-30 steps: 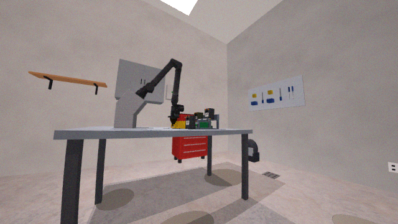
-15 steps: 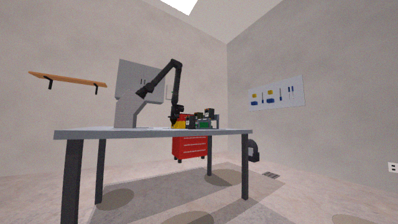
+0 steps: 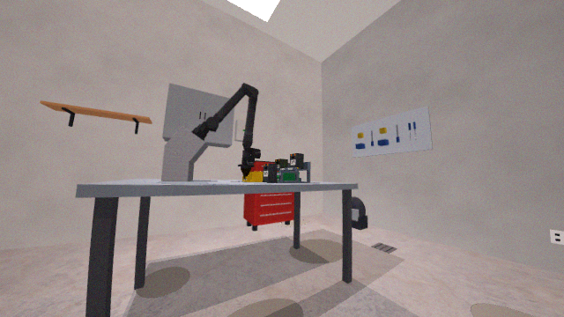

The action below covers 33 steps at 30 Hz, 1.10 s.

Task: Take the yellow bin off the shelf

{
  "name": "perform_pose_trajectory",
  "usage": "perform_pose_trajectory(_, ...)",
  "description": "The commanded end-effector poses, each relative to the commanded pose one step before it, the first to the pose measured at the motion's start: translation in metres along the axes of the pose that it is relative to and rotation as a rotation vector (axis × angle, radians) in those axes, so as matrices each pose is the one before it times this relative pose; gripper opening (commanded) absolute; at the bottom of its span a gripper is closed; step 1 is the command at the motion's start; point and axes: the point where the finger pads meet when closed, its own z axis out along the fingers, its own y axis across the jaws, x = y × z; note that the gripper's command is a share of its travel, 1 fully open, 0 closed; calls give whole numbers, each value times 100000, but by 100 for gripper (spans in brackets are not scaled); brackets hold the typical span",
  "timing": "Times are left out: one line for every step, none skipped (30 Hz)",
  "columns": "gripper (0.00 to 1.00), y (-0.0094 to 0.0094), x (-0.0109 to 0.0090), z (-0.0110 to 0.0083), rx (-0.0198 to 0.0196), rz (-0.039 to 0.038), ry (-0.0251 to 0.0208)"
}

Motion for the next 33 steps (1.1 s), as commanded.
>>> perform_pose_trajectory(0,223,-359,270,-607,-810,-289)
perform_pose_trajectory(0,0,0,0,0,0,0)
perform_pose_trajectory(0,0,0,0,0,0,0)
perform_pose_trajectory(0,0,0,0,0,0,0)
perform_pose_trajectory(0,0,0,0,0,0,0)
perform_pose_trajectory(0,0,0,0,0,0,0)
perform_pose_trajectory(0,0,0,0,0,0,0)
perform_pose_trajectory(0,0,0,0,0,0,0)
perform_pose_trajectory(0,0,0,0,0,0,0)
perform_pose_trajectory(0,0,0,0,0,0,0)
perform_pose_trajectory(0,0,0,0,0,0,0)
perform_pose_trajectory(0,0,0,0,0,0,0)
perform_pose_trajectory(0,0,0,0,0,0,0)
perform_pose_trajectory(0,0,0,0,0,0,0)
perform_pose_trajectory(0,0,0,0,0,0,0)
perform_pose_trajectory(0,0,0,0,0,0,0)
perform_pose_trajectory(0,0,0,0,0,0,0)
perform_pose_trajectory(0,0,0,0,0,0,0)
perform_pose_trajectory(0,0,0,0,0,0,0)
perform_pose_trajectory(0,0,0,0,0,0,0)
perform_pose_trajectory(0,0,0,0,0,0,0)
perform_pose_trajectory(0,0,0,0,0,0,0)
perform_pose_trajectory(0,0,0,0,0,0,0)
perform_pose_trajectory(0,0,0,0,0,0,0)
perform_pose_trajectory(0,0,0,0,0,0,0)
perform_pose_trajectory(0,0,0,0,0,0,0)
perform_pose_trajectory(90,0,0,0,0,0,0)
perform_pose_trajectory(90,0,-1,0,0,-2,-11)
perform_pose_trajectory(90,-31,3,0,100,-5,5)
perform_pose_trajectory(90,-76,11,-3,174,-10,25)
perform_pose_trajectory(90,-38,5,-2,61,-3,9)
perform_pose_trajectory(90,-30,4,-1,48,-3,7)
perform_pose_trajectory(90,0,0,0,0,0,0)
